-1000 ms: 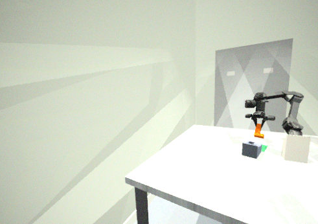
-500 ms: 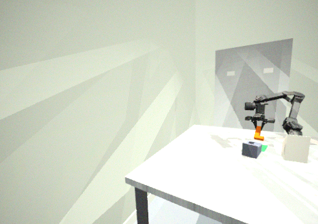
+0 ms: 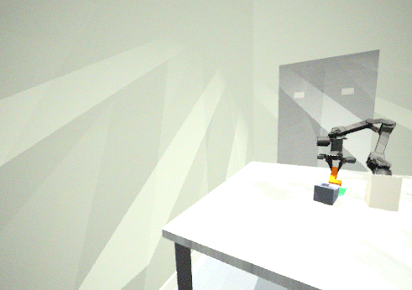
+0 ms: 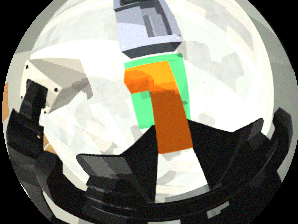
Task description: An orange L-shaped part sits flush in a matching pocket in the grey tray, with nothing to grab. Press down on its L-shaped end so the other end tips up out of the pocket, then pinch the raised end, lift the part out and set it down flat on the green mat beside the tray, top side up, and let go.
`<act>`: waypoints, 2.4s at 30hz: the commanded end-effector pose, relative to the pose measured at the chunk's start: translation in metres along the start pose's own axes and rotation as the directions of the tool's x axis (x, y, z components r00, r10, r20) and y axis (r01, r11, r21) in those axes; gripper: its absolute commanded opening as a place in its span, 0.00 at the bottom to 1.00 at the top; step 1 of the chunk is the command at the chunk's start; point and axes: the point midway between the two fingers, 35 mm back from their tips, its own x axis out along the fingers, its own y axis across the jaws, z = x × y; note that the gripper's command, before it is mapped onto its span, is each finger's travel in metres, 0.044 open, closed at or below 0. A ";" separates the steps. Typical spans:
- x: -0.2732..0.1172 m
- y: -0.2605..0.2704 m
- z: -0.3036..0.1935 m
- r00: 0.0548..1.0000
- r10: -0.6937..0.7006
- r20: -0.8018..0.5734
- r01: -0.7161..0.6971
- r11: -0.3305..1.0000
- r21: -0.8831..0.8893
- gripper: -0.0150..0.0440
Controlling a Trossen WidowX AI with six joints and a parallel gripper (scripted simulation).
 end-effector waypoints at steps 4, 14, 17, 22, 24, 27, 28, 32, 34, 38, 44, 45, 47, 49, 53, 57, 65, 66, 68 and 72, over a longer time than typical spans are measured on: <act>0.010 0.000 -0.001 1.000 0.000 -0.005 0.000 1.000 -0.002 0.25; 0.025 0.000 -0.001 1.000 0.000 -0.005 0.000 1.000 -0.002 0.25; 0.030 0.000 -0.001 1.000 0.000 -0.006 0.000 1.000 -0.002 0.25; 0.038 0.001 -0.002 1.000 -0.001 -0.007 0.001 1.000 -0.002 0.25; 0.040 0.001 -0.002 1.000 -0.001 -0.008 0.001 1.000 -0.002 0.25; 0.040 0.001 -0.002 1.000 -0.001 -0.008 0.001 1.000 -0.002 0.25; 0.040 0.001 -0.002 1.000 -0.001 -0.008 0.001 1.000 -0.002 0.25; 0.039 0.001 -0.002 1.000 0.000 -0.008 0.000 1.000 0.000 0.30; 0.039 0.001 -0.002 1.000 0.000 -0.008 0.000 1.000 0.000 0.39; 0.039 0.001 -0.002 1.000 0.000 -0.008 0.000 1.000 0.000 0.57; 0.021 -0.002 0.001 1.000 0.002 0.003 -0.002 1.000 0.000 0.83; 0.012 -0.002 0.002 1.000 0.003 0.006 -0.003 1.000 -0.001 0.88; -0.008 -0.003 0.003 1.000 0.004 0.009 -0.004 1.000 -0.002 0.93; -0.032 -0.001 0.002 1.000 0.004 0.004 -0.004 1.000 -0.003 0.93; -0.050 0.001 0.000 1.000 0.002 -0.004 -0.002 1.000 -0.003 0.93; -0.046 -0.002 0.001 1.000 -0.014 0.003 0.014 1.000 -0.004 0.93; -0.046 -0.002 0.001 1.000 -0.014 0.003 0.014 1.000 -0.004 0.93; -0.046 -0.002 0.001 1.000 -0.014 0.003 0.014 1.000 -0.004 0.93; -0.046 -0.002 0.001 1.000 -0.014 0.003 0.014 1.000 -0.004 0.93; -0.046 -0.002 0.001 1.000 -0.014 0.003 0.014 1.000 -0.004 0.93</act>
